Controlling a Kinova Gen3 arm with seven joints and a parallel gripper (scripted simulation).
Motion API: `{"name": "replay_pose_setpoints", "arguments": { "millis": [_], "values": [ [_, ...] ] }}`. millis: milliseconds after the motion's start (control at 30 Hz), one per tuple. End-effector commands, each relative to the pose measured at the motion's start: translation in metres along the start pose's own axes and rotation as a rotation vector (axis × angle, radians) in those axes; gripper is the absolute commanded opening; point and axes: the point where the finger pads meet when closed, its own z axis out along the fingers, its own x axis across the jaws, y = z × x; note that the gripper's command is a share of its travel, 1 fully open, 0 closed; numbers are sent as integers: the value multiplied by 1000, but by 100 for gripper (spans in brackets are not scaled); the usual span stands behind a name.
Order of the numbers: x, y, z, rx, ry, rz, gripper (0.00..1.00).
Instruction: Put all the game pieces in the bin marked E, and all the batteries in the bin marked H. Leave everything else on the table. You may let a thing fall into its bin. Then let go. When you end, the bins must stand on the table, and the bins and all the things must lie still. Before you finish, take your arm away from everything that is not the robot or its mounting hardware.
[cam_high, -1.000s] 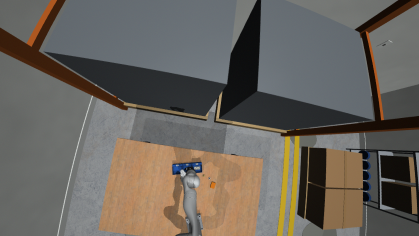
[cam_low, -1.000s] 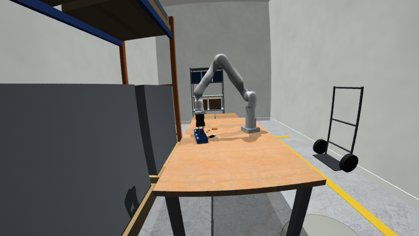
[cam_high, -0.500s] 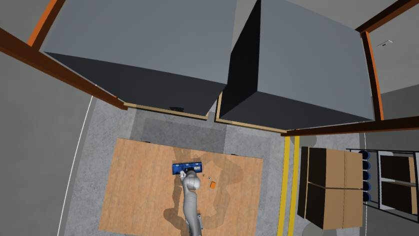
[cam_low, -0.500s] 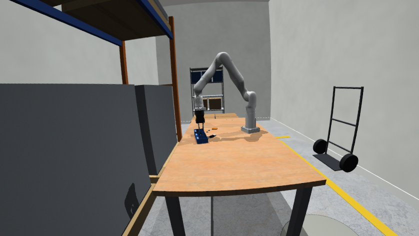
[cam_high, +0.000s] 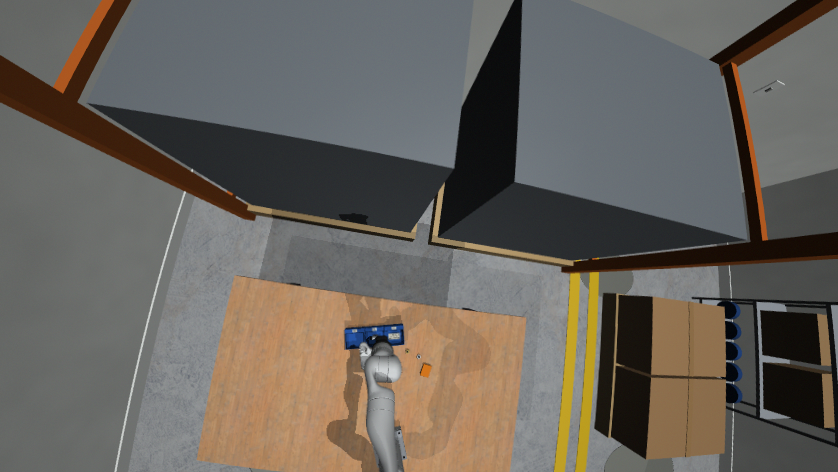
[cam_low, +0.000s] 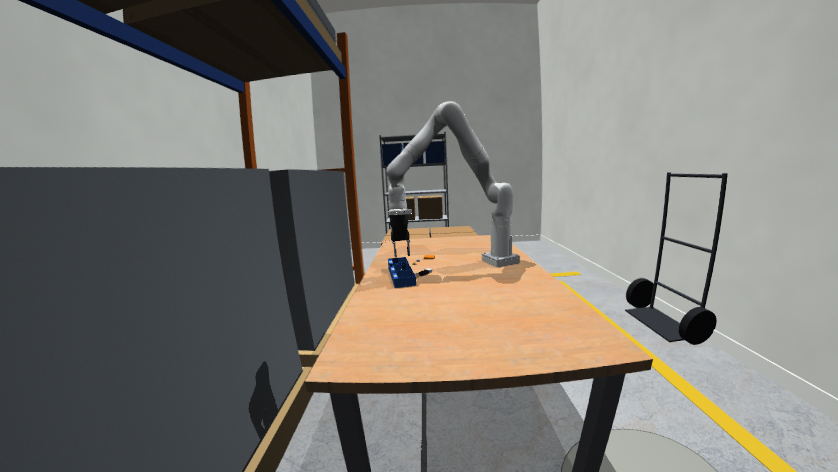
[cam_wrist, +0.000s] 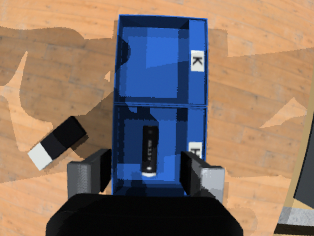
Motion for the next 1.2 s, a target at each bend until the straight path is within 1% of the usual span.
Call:
{"name": "replay_pose_setpoints", "arguments": {
  "millis": [0, 467, 533, 933, 1167],
  "values": [
    [3, -2, -11, 3, 13, -3, 100],
    [3, -2, -67, 3, 13, -3, 100],
    [3, -2, -67, 3, 13, -3, 100],
    [2, -2, -115, 3, 13, -3, 100],
    [2, -2, -117, 3, 13, -3, 100]
  ]
}}
